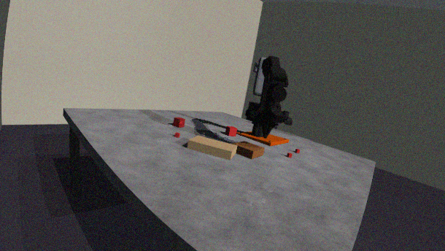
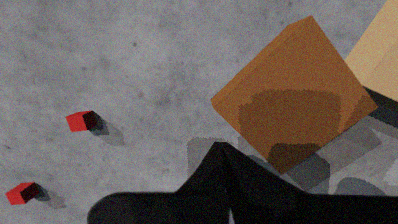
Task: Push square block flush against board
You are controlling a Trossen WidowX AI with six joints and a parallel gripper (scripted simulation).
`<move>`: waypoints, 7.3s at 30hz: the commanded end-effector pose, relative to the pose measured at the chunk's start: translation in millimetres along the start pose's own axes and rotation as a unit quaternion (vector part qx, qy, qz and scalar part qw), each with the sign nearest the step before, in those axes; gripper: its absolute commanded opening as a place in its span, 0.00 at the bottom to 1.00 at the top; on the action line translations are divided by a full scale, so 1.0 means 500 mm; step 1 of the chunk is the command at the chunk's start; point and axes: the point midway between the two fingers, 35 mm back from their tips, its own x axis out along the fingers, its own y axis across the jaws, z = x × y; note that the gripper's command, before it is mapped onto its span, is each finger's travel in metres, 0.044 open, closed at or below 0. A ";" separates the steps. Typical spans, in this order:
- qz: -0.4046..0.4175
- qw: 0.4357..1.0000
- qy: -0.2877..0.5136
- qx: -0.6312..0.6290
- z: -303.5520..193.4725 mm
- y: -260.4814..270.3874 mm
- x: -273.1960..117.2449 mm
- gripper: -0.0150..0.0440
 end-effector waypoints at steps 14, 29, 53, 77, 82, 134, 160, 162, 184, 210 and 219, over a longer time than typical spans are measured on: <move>0.001 0.955 0.001 -0.296 0.073 0.019 0.007 0.25; 0.001 0.923 0.000 -0.385 0.098 0.026 0.066 0.25; 0.001 0.923 0.001 -0.385 0.068 -0.007 0.120 0.25; 0.000 0.923 0.003 -0.385 0.021 -0.059 0.120 0.25; 0.000 0.923 0.003 -0.385 0.011 -0.070 0.120 0.25; 0.000 0.923 0.002 -0.385 0.045 -0.045 0.120 0.25; 0.000 0.899 0.004 -0.439 -0.006 -0.073 0.011 0.25; 0.000 0.899 0.004 -0.439 -0.004 -0.074 0.036 0.25; 0.000 0.899 0.004 -0.439 -0.025 -0.102 0.121 0.25; -0.001 0.899 0.006 -0.439 -0.066 -0.166 0.120 0.25; -0.002 0.899 0.007 -0.439 -0.080 -0.189 0.120 0.25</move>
